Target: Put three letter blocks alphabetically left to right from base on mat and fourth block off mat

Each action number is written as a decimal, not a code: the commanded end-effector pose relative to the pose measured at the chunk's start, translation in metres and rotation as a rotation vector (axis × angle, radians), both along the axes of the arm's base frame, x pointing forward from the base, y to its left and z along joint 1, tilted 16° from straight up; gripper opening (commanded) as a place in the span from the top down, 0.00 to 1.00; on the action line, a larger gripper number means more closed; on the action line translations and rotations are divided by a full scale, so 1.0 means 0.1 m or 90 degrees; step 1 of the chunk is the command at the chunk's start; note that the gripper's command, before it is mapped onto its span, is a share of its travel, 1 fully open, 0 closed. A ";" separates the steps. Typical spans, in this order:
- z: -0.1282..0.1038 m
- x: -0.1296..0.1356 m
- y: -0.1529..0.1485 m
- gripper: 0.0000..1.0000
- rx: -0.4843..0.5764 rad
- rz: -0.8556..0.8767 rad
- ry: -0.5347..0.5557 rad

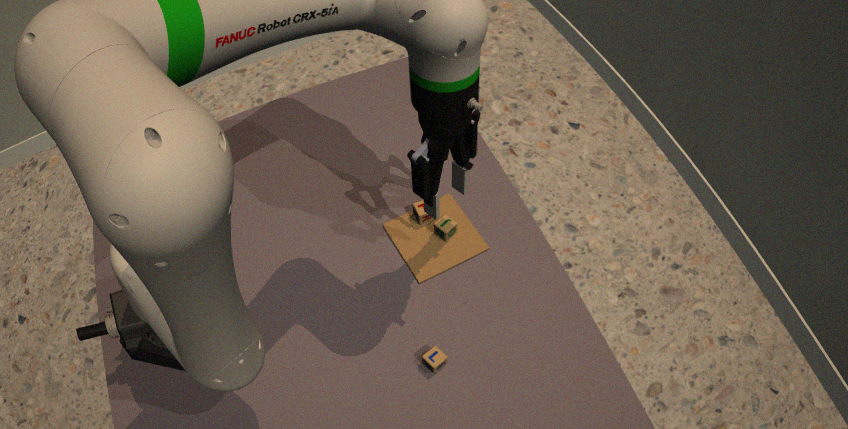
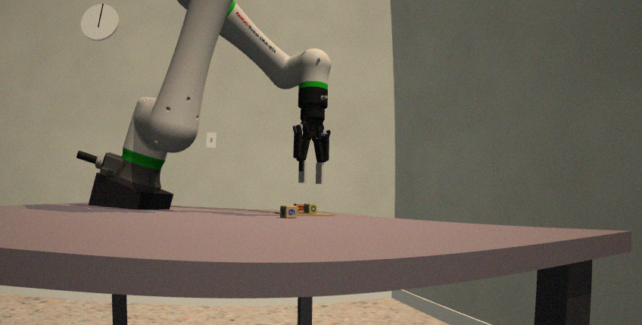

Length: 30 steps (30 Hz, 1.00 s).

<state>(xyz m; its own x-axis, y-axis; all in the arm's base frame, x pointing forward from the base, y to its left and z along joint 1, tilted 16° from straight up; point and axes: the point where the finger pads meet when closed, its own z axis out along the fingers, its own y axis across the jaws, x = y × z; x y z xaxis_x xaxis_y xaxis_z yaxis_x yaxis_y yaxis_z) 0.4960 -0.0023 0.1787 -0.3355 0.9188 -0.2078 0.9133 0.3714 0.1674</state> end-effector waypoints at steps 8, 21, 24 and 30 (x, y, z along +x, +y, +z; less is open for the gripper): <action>0.00 0.00 0.00 0.60 0.000 0.000 0.000; -0.02 0.01 0.00 0.60 0.000 -0.002 -0.001; -0.03 0.01 0.00 0.60 0.001 -0.004 -0.001; -0.09 0.02 -0.01 0.60 0.001 -0.005 -0.001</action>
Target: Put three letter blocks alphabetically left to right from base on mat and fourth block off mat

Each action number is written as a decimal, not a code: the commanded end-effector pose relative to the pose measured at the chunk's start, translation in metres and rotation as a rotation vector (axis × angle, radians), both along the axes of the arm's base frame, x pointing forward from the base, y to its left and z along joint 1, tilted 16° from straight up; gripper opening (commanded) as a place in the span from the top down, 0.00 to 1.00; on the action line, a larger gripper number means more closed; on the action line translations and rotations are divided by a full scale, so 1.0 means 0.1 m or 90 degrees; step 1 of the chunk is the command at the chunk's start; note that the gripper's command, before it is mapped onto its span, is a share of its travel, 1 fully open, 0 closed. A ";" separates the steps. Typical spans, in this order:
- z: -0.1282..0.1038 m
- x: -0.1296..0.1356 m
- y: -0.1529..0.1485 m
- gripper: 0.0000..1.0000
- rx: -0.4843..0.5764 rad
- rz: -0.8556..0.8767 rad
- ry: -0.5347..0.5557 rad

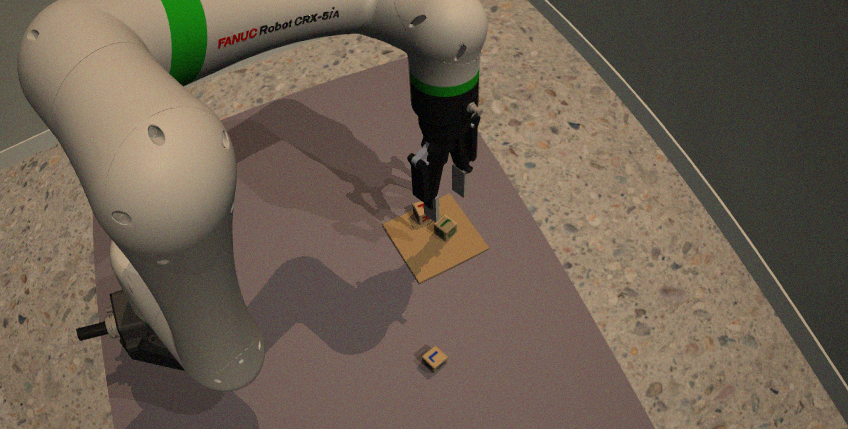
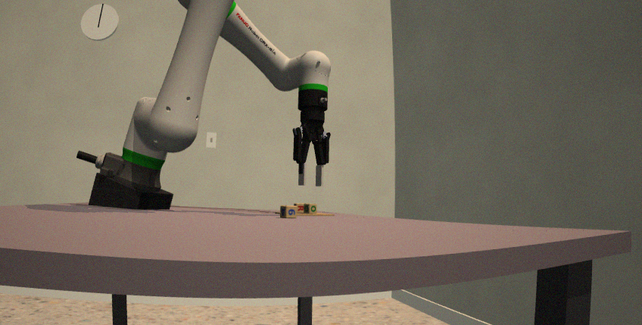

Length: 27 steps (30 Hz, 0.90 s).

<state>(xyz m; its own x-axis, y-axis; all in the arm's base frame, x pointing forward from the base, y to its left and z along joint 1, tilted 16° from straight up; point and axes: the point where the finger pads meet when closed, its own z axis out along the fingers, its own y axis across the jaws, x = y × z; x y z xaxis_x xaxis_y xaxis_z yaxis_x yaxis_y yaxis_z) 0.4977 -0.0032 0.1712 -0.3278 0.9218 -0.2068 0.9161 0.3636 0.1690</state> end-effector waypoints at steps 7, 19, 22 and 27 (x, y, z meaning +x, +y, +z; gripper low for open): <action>-0.08 0.02 -0.01 0.60 0.000 0.000 0.000; -0.27 0.06 -0.03 0.60 0.000 0.000 0.000; -0.28 0.07 -0.03 0.60 0.000 0.000 0.000; -0.35 0.08 -0.04 0.60 0.000 0.000 0.000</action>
<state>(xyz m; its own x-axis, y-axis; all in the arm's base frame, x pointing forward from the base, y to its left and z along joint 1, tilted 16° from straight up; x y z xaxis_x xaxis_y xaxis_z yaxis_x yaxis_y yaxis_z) 0.5052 -0.0070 0.1386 -0.3278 0.9219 -0.2067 0.9161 0.3636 0.1690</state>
